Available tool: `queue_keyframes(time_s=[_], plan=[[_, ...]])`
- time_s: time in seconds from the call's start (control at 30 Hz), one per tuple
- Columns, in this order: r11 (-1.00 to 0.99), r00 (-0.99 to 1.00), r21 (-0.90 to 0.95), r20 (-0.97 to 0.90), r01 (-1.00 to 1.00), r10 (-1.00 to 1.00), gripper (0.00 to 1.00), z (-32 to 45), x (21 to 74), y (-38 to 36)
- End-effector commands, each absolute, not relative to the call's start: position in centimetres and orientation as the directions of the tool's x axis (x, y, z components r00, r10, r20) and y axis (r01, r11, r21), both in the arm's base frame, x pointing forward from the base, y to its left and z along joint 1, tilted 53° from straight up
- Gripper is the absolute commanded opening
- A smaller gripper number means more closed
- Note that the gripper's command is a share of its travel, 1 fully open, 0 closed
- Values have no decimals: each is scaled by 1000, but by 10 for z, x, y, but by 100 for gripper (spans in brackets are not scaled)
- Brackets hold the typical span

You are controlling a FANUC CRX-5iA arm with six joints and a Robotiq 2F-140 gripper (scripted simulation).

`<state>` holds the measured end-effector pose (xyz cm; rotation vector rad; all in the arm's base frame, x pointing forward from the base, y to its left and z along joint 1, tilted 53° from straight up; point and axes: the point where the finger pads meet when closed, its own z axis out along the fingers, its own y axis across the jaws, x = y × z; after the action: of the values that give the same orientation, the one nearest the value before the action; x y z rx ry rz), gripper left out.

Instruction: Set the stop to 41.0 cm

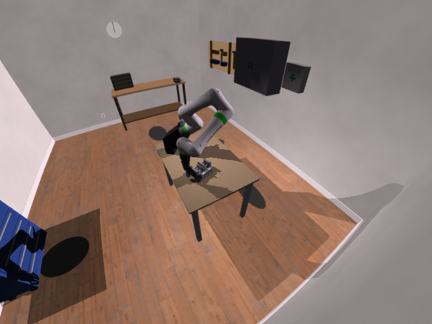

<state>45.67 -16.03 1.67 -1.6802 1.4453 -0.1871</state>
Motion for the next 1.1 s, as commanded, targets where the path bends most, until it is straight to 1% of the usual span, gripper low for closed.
queue_keyframes(time_s=[0.0,1.07], plan=[[71,310,-688,-413,-722,-856,4,17,452,-162],[71,310,-688,-413,-722,-856,4,33,432,-177]])
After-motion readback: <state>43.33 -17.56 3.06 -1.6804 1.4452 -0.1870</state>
